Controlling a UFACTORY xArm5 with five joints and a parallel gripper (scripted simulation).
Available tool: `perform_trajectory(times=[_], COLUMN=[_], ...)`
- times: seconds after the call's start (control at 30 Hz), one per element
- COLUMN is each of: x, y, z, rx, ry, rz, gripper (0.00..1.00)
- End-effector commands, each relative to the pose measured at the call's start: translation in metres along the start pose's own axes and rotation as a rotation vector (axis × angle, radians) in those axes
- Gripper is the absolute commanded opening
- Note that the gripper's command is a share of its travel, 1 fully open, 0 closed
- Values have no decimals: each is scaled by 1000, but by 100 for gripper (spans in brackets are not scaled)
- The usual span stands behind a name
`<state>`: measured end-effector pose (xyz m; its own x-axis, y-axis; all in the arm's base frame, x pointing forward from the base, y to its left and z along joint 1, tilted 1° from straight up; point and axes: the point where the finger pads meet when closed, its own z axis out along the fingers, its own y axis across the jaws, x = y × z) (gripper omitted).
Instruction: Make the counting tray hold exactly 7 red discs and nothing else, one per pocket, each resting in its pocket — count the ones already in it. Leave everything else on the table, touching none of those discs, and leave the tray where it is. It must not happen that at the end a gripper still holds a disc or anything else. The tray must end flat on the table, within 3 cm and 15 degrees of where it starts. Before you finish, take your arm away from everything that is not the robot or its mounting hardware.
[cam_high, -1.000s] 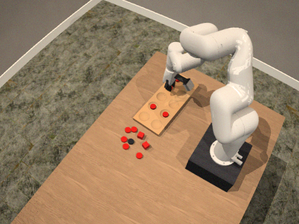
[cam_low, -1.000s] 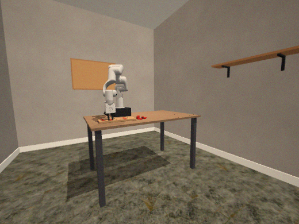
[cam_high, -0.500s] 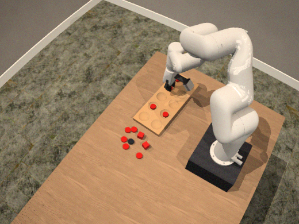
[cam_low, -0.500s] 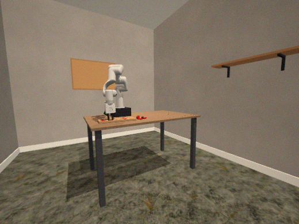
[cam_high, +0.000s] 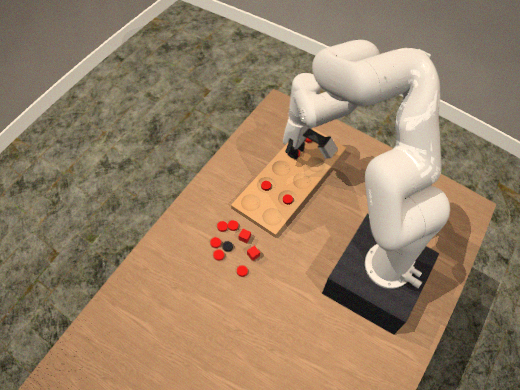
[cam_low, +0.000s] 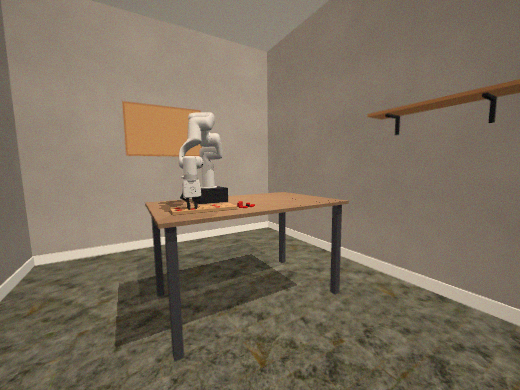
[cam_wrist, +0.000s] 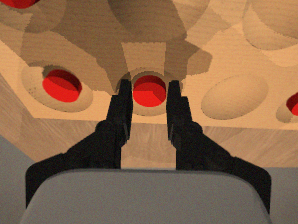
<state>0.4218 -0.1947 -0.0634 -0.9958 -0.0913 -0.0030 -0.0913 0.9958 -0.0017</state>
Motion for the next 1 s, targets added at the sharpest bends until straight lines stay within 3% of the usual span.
perform_trajectory(times=[0.0, 0.1, 0.4, 0.57, 0.6, 0.97], x=[-1, -2, -2, -2, -2, -2], y=[-1, -1, 0, 1, 1, 1], z=[-1, -9, -94, -101, -101, -101], rx=[2, 2, 2, 2, 2, 2], ry=[-3, -3, -3, -3, -3, -3], rz=[0, 0, 0, 0, 0, 0], gripper=[33, 33, 33, 33, 47, 47])
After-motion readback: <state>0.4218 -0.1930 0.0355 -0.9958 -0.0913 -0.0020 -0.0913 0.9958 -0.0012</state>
